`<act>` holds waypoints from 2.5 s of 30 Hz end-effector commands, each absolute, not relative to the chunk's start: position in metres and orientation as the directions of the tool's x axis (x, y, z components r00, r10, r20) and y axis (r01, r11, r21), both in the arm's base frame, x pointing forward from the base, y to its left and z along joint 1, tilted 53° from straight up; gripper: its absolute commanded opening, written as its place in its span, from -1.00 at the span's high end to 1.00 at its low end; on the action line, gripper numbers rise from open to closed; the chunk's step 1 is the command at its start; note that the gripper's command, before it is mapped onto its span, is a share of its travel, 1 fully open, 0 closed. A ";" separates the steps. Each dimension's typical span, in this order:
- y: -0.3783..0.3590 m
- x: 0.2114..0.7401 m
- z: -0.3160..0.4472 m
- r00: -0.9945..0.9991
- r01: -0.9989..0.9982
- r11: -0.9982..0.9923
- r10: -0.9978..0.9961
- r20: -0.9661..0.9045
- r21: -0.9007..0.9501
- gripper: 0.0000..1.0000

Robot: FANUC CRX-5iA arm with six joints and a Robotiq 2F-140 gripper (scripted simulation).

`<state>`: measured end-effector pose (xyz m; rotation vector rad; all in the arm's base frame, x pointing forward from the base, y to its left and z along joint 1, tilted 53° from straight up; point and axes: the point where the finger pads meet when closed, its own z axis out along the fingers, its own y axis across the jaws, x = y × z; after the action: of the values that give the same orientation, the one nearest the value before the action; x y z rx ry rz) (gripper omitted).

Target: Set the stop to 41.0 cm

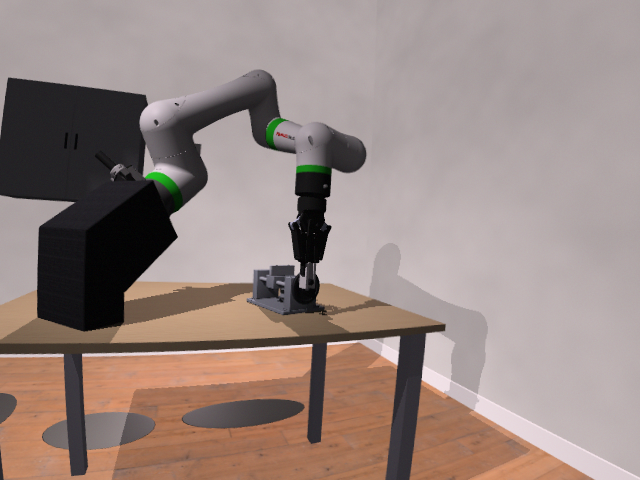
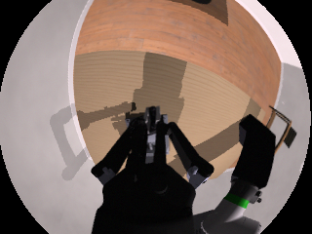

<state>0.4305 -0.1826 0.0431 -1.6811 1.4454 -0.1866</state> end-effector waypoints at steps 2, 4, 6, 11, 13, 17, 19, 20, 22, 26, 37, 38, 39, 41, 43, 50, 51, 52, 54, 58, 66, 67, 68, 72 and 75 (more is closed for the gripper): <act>-0.188 0.433 0.054 0.310 -0.722 0.071 -0.856 -0.413 -0.688 0.92; -0.189 0.435 0.059 0.310 -0.722 0.071 -0.856 -0.413 -0.688 0.92; -0.190 0.437 0.062 0.310 -0.722 0.071 -0.856 -0.413 -0.688 0.92; -0.191 0.445 0.071 0.310 -0.722 0.071 -0.856 -0.413 -0.688 0.92; -0.191 0.447 0.072 0.310 -0.722 0.071 -0.856 -0.413 -0.688 0.92; -0.190 0.453 0.075 0.310 -0.722 0.071 -0.856 -0.413 -0.688 0.92; -0.190 0.456 0.076 0.310 -0.722 0.071 -0.856 -0.413 -0.688 0.92; -0.189 0.458 0.077 0.310 -0.722 0.071 -0.856 -0.413 -0.688 0.92; -0.188 0.461 0.078 0.310 -0.722 0.071 -0.856 -0.413 -0.688 0.92; -0.186 0.467 0.078 0.310 -0.722 0.071 -0.856 -0.413 -0.688 0.92; -0.181 0.479 0.076 0.310 -0.722 0.071 -0.856 -0.413 -0.688 0.92; -0.180 0.480 0.075 0.310 -0.722 0.071 -0.856 -0.413 -0.688 0.92; -0.180 0.481 0.075 0.310 -0.722 0.071 -0.856 -0.413 -0.688 0.92; -0.178 0.483 0.074 0.310 -0.722 0.071 -0.856 -0.413 -0.688 0.92; -0.177 0.485 0.072 0.310 -0.722 0.071 -0.856 -0.413 -0.688 0.92; -0.173 0.490 0.068 0.310 -0.722 0.071 -0.856 -0.413 -0.688 0.92; -0.173 0.490 0.067 0.310 -0.722 0.071 -0.856 -0.413 -0.688 0.92; -0.172 0.491 0.065 0.310 -0.722 0.071 -0.856 -0.413 -0.688 0.92; -0.170 0.492 0.063 0.310 -0.722 0.071 -0.856 -0.413 -0.688 0.92; -0.167 0.494 0.058 0.310 -0.722 0.071 -0.856 -0.413 -0.688 0.92; -0.164 0.495 0.052 0.310 -0.722 0.071 -0.856 -0.413 -0.688 0.92; -0.163 0.495 0.051 0.310 -0.722 0.071 -0.856 -0.413 -0.688 0.92; -0.163 0.495 0.050 0.310 -0.722 0.071 -0.856 -0.413 -0.688 0.92; -0.162 0.494 0.047 0.310 -0.722 0.071 -0.856 -0.413 -0.688 0.92; -0.161 0.494 0.045 0.310 -0.722 0.071 -0.856 -0.413 -0.688 0.92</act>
<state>0.4943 -0.1614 0.0470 -1.6801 1.4451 -0.1874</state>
